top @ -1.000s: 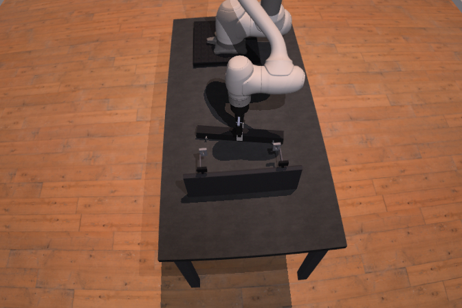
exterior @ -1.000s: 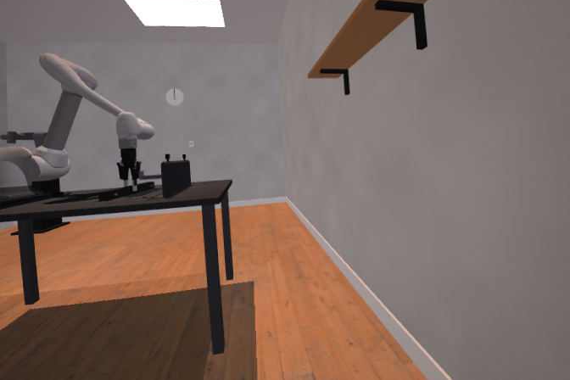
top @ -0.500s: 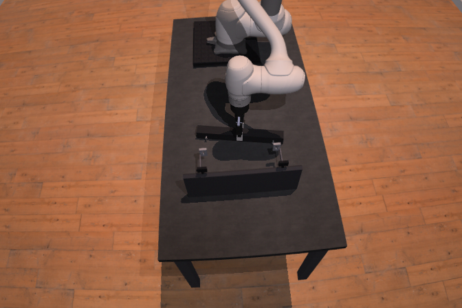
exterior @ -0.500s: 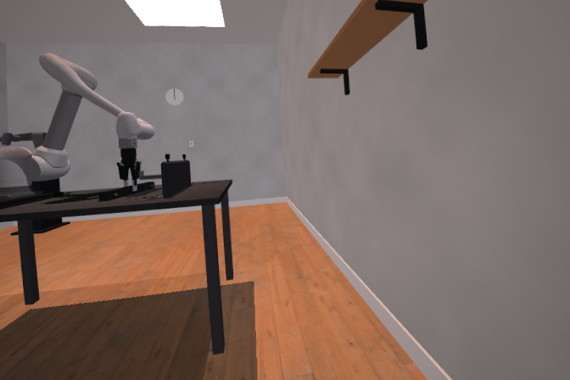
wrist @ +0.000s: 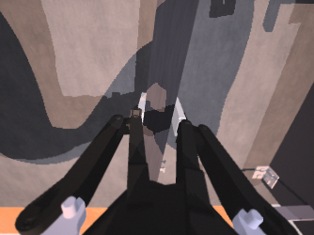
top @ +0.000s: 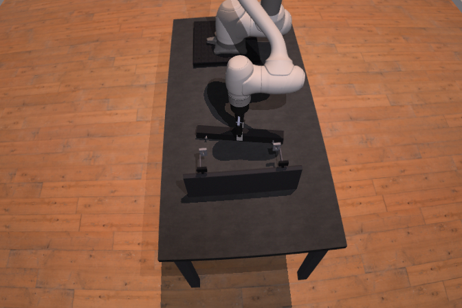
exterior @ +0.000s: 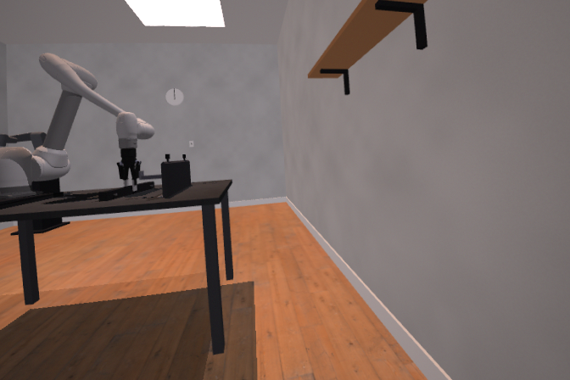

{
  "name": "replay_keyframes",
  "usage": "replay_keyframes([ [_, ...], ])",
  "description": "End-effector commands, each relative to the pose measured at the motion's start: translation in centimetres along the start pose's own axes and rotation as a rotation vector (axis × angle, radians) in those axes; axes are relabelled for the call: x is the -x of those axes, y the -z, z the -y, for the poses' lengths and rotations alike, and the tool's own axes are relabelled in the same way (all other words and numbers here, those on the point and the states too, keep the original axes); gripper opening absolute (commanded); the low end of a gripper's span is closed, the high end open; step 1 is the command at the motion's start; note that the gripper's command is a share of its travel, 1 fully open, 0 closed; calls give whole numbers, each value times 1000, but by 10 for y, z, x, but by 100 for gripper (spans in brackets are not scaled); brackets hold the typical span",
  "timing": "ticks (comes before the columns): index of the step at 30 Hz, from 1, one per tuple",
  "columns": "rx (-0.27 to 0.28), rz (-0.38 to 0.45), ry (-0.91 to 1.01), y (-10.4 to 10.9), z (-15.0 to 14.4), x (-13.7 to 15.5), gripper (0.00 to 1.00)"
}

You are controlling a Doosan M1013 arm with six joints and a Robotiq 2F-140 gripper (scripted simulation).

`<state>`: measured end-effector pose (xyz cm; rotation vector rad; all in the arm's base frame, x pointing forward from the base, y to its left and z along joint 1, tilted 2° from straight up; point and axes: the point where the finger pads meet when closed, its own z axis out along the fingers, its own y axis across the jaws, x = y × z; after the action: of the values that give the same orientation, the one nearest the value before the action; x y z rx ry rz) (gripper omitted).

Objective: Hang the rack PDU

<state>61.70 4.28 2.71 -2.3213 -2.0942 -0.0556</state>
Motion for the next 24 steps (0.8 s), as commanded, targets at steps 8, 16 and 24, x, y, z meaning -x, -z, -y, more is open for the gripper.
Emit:
replay_keyframes([
  [8, 0, 0, 0, 10, 0, 0, 0],
  [16, 0, 0, 0, 33, 0, 0, 0],
  [24, 0, 0, 0, 55, 0, 0, 0],
])
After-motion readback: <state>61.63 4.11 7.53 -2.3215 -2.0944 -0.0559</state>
